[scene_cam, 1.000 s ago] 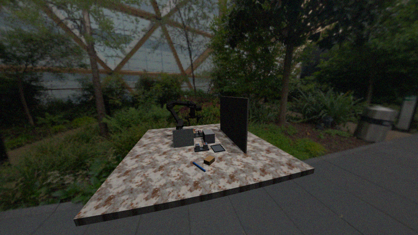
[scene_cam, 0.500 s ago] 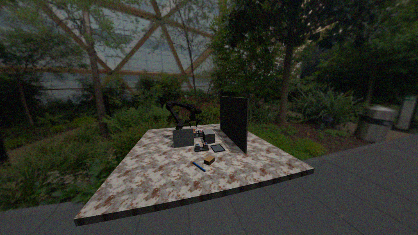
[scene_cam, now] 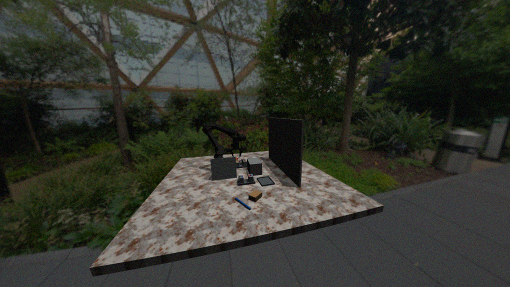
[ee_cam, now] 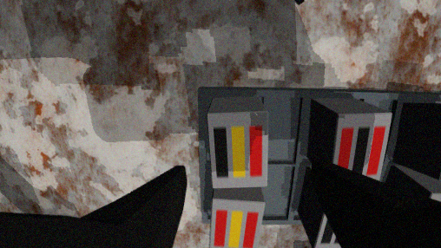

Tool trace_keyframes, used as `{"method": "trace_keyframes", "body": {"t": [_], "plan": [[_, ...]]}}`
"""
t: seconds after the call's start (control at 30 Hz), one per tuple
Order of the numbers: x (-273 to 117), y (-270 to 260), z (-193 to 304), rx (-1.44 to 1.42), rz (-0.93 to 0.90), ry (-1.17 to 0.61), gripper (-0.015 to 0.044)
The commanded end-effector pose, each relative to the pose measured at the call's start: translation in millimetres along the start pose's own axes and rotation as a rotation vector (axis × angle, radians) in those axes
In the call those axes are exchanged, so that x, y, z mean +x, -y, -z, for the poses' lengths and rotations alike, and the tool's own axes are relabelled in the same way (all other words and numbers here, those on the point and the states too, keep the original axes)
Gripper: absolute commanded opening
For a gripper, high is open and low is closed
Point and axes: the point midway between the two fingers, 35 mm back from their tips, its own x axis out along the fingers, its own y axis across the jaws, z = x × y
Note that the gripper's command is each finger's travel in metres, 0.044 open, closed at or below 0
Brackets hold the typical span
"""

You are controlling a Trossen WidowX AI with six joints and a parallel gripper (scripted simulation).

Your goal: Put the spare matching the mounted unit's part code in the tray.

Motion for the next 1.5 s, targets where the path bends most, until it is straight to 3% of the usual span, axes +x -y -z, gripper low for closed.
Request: {"method": "trace_keyframes", "body": {"t": [0.0,1.33,1.47], "plan": [[8,0,2,0.006,-0.002,-0.005,0.0300],[59,-4,-1,0.009,0.000,0.007,0.0300],[58,-4,-1,0.004,-0.002,0.009,0.0195]]}}
